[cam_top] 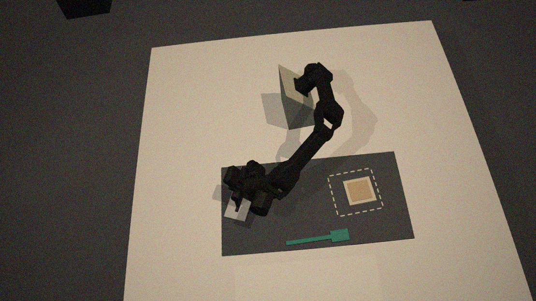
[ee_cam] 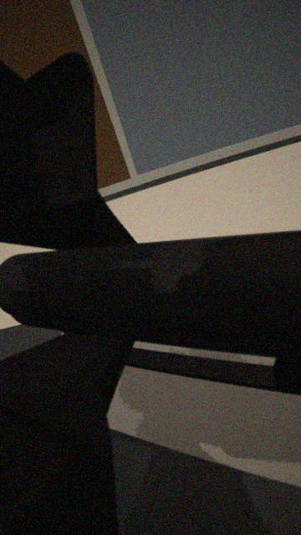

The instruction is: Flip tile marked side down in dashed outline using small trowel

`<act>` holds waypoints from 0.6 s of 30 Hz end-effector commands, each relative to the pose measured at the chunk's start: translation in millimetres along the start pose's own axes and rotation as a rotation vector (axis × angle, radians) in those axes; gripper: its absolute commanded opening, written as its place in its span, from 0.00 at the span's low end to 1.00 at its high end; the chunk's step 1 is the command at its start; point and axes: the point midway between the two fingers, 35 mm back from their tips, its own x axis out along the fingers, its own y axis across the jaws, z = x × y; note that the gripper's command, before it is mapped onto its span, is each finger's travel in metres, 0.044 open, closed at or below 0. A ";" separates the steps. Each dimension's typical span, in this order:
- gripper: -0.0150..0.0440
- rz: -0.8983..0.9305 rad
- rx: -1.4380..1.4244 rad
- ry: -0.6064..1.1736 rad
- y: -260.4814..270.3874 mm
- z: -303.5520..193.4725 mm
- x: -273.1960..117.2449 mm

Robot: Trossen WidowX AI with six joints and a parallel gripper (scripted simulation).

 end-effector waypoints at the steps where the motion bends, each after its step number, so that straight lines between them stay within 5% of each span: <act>1: 0.25 0.003 0.008 0.001 -2.1 -0.3 3.4; 8: 0.25 0.003 0.008 0.001 -8.9 -0.2 9.2; 18: 0.70 0.003 0.008 0.001 -8.9 -0.2 9.2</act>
